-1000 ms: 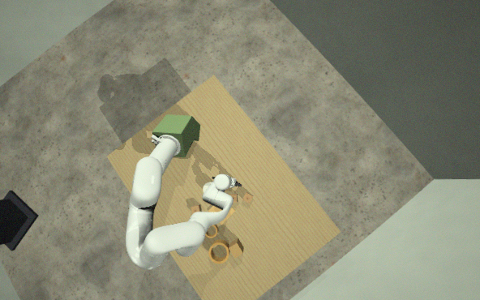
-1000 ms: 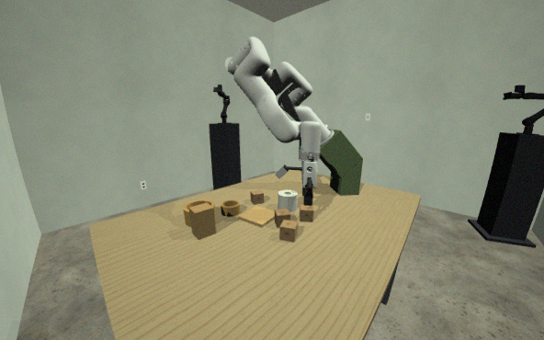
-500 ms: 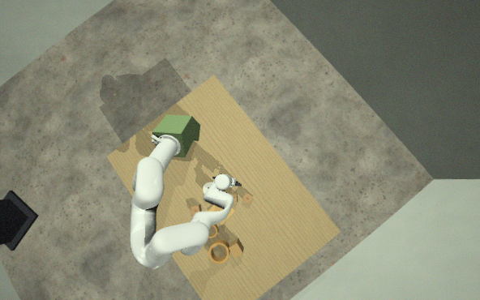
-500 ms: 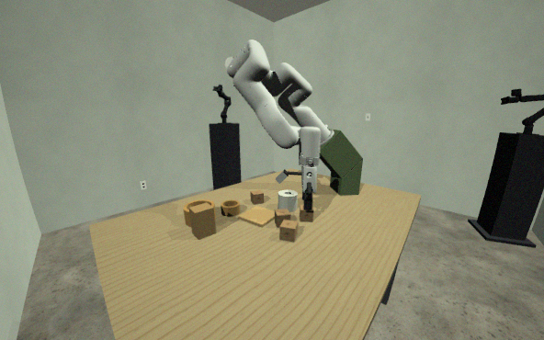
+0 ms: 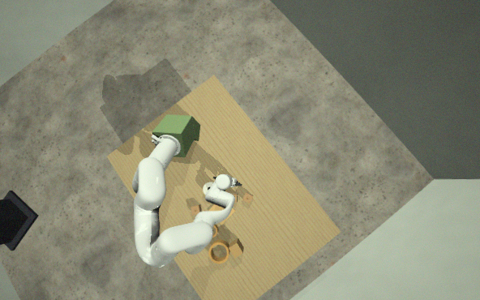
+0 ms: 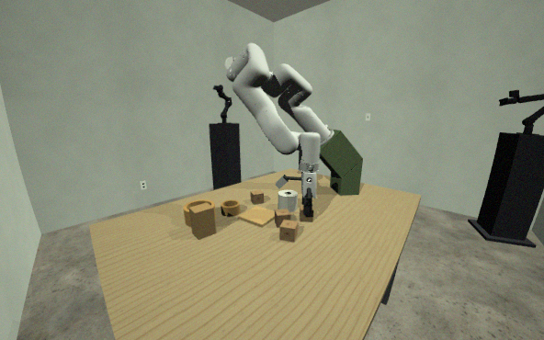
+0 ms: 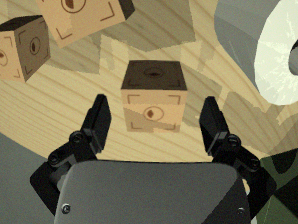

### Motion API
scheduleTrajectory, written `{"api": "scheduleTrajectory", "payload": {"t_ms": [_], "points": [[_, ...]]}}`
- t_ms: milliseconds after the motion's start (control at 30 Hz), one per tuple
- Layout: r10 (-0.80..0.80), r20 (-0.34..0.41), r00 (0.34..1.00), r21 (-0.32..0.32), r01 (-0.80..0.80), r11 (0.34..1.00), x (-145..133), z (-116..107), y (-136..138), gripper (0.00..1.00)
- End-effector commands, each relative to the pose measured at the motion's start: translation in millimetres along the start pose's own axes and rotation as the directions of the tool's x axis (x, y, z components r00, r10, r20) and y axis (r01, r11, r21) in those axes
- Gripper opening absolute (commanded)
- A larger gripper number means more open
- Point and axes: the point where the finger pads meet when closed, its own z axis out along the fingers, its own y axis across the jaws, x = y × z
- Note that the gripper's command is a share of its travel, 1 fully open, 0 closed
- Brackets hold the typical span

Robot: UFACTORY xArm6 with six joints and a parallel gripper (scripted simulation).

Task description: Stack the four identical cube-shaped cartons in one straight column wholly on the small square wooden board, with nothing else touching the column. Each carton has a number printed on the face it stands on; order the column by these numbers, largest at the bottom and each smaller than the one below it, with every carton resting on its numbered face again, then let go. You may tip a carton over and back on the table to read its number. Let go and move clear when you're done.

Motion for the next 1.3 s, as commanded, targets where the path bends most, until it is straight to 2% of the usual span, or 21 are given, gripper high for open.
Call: {"api": "scheduleTrajectory", "payload": {"t_ms": [0,400,1033,1067,1267], "points": [[0.000,0.000,1.000,0.002,0.000,1.000,-0.1,4.9,-0.9,1.00],[0.000,0.000,1.000,0.002,0.000,1.000,-0.3,13.0,-0.5,1.00],[0.000,0.000,1.000,0.002,0.000,1.000,-0.3,13.7,-0.5,1.00],[0.000,0.000,1.000,0.002,0.000,1.000,-0.3,13.7,-0.5,0.00],[0.000,0.000,1.000,0.002,0.000,1.000,-0.3,13.7,-0.5,0.00]]}}
